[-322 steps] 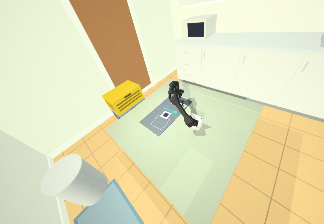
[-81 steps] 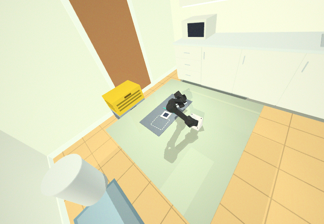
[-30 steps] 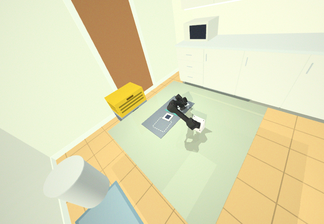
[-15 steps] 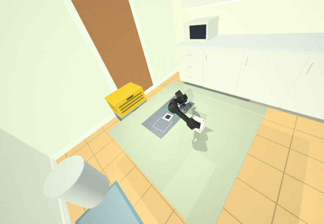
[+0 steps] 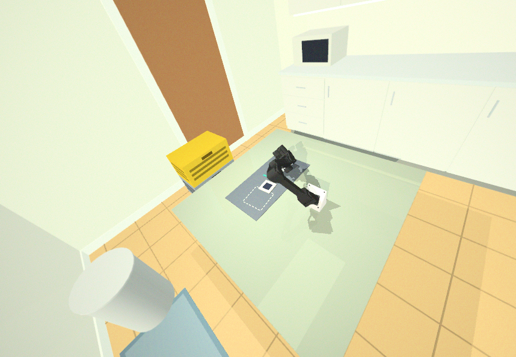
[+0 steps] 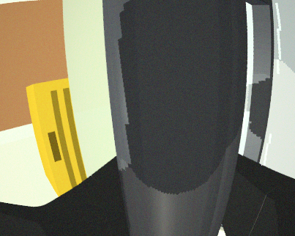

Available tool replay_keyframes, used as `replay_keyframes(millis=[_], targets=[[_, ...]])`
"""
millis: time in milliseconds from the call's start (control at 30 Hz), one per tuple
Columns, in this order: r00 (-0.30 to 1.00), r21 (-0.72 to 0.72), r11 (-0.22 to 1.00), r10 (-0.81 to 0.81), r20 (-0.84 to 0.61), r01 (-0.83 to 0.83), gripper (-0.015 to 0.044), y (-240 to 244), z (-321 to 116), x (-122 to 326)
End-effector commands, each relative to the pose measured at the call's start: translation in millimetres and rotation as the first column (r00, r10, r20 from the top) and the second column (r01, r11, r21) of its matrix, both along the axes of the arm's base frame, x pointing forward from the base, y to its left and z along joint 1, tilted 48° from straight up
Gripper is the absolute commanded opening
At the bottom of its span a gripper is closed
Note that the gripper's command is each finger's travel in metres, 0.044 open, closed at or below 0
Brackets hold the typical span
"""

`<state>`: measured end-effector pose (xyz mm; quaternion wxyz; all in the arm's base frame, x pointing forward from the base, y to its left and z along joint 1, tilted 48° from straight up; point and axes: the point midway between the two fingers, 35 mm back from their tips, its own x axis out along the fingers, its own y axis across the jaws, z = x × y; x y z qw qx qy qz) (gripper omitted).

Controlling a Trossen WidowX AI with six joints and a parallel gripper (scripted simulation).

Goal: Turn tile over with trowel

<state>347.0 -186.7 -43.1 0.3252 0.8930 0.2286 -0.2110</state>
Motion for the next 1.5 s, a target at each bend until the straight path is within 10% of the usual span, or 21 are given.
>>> replay_keyframes(millis=[0,1467], targets=[[0.992,-0.06,0.995,0.086,0.096,-0.081,0.0,11.1,17.6,7.3],[0.971,-0.104,0.983,0.17,0.17,-0.154,0.0,55.2,3.8,22.7]])
